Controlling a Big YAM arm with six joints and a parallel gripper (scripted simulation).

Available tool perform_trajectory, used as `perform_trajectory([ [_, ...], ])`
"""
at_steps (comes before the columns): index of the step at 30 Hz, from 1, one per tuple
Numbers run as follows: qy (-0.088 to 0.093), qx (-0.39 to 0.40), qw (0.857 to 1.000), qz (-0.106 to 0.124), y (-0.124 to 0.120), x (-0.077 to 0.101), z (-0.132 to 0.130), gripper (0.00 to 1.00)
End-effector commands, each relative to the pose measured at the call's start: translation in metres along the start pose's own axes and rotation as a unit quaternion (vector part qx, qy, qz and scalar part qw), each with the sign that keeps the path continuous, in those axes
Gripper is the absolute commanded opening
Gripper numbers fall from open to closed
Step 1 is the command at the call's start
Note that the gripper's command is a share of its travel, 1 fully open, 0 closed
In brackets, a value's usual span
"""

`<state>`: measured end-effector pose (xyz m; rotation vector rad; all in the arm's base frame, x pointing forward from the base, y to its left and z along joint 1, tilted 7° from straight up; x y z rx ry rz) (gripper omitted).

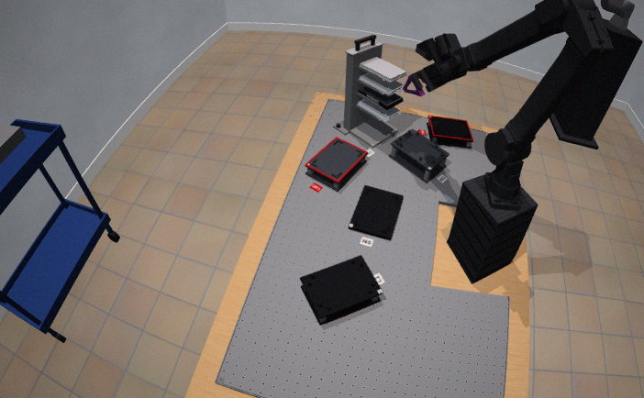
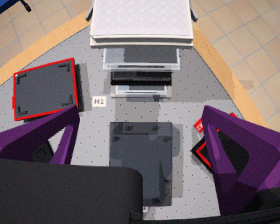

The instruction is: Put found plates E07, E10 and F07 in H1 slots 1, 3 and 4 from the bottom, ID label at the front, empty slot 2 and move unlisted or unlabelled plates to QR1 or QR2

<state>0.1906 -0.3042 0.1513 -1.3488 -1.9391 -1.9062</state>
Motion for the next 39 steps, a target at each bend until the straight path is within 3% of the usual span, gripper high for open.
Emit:
perform_trajectory([
  [1, -0.013, 0.006, 1.0, -0.022, 0.02, 0.001, -0.011, 1.0],
  [28, -0.017, 0.003, 0.999, -0.029, 0.025, -0.001, -0.016, 1.0],
  [31, -0.014, 0.006, 1.0, -0.019, 0.006, 0.009, -0.007, 1.0],
  [39, -0.009, 0.004, 1.0, -0.01, -0.006, 0.017, -0.003, 1.0],
])
Point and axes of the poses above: the point where the finger pads meet when closed, its own x axis back along the fingers, its own z axis across the jaws, y = z × x, the point moved 7 cm from there along x, back along the fingers, and after that the axes turned 12 degrees about x, right-handed, at the moved point
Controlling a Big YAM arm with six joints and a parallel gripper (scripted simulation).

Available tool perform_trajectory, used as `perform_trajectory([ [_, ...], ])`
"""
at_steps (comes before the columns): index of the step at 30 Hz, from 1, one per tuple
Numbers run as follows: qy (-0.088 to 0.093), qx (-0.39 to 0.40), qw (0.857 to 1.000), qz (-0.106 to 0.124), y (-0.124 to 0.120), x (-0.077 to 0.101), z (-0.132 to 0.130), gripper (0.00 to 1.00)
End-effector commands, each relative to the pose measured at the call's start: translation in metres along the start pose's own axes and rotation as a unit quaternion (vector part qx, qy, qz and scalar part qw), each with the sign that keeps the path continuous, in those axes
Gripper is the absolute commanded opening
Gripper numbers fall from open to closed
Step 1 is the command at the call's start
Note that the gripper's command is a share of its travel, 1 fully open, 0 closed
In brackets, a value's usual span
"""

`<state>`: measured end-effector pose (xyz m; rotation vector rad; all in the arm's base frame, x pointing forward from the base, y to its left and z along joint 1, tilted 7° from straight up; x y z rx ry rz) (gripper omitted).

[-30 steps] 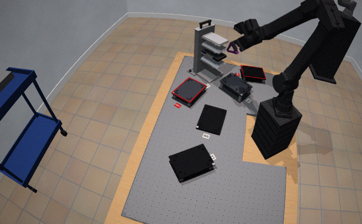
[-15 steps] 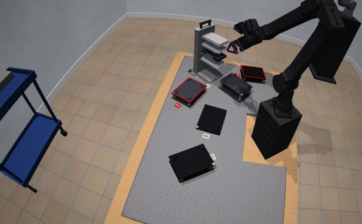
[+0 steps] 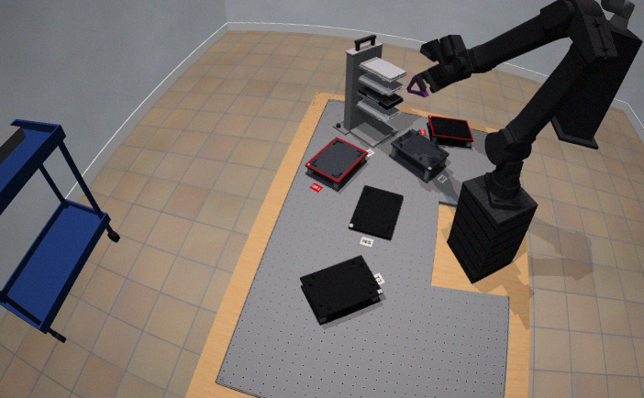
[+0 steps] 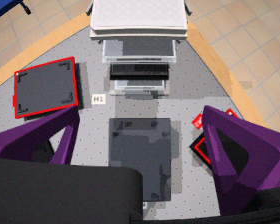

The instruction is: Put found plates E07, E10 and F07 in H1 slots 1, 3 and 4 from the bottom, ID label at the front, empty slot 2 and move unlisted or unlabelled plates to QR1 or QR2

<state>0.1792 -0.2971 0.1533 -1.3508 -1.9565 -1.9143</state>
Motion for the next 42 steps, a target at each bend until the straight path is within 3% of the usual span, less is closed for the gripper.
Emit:
perform_trajectory([
  [1, -0.004, 0.006, 1.0, -0.003, 0.001, 0.005, -0.003, 1.0],
  [2, 0.001, 0.003, 1.0, 0.005, -0.004, 0.002, -0.002, 1.0],
  [7, -0.004, 0.006, 1.0, -0.003, -0.006, 0.012, -0.002, 1.0],
  [10, -0.001, 0.011, 1.0, -0.005, -0.01, 0.002, 0.001, 1.0],
  [42, 0.0, 0.009, 1.0, -0.004, -0.045, -0.03, 0.009, 1.0],
])
Point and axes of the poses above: the point where the finger pads meet when closed, its own x axis back along the fingers, its own z axis across the jaws, y = z × x, the point moved 7 cm from there along x, back along the fingers, and after that the axes turned 12 degrees about x, right-handed, at the moved point
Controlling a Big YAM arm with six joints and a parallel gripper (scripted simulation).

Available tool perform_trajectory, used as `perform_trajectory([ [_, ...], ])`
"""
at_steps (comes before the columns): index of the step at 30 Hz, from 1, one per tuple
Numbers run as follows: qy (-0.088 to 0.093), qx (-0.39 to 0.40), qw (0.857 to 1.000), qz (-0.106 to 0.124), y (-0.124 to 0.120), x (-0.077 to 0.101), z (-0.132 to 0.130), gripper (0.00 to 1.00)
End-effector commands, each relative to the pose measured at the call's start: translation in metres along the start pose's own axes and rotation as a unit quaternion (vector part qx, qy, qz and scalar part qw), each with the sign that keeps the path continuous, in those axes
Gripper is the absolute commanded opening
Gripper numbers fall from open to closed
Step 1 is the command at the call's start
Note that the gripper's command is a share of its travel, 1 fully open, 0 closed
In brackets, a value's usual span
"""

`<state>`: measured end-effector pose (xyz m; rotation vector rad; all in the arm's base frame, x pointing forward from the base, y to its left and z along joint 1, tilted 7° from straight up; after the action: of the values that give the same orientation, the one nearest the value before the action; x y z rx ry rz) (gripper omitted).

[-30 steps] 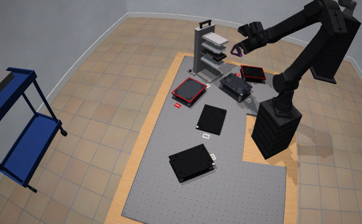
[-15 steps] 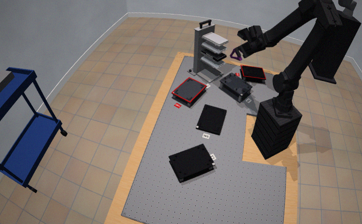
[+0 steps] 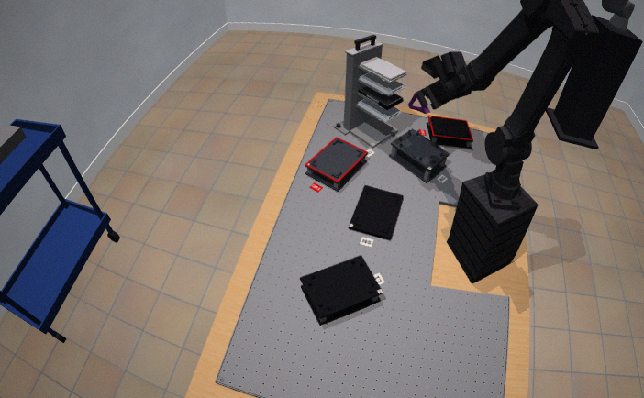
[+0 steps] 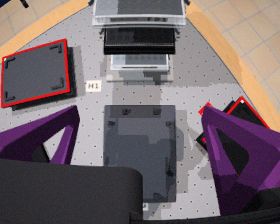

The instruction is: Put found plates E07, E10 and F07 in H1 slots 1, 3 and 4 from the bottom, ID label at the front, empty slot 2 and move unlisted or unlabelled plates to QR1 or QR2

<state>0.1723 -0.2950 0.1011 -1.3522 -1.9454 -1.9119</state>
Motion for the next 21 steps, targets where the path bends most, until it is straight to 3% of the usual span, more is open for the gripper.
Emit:
perform_trajectory([
  [1, -0.003, 0.011, 1.0, -0.014, 0.009, -0.006, -0.002, 1.0],
  [3, -0.011, 0.009, 1.0, -0.026, 0.025, -0.01, -0.011, 1.0],
  [20, -0.01, 0.008, 1.0, -0.026, 0.041, -0.029, -0.014, 1.0],
  [21, -0.008, 0.007, 1.0, -0.017, 0.031, -0.024, -0.011, 1.0],
])
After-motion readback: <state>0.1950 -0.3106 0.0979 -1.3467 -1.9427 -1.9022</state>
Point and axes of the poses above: the point where the finger pads meet when closed, its own x axis back along the fingers, its own z axis across the jaws, y = z × x, the point moved 7 cm from there along x, back along the fingers, and after that the axes turned 12 degrees about x, right-handed, at the moved point
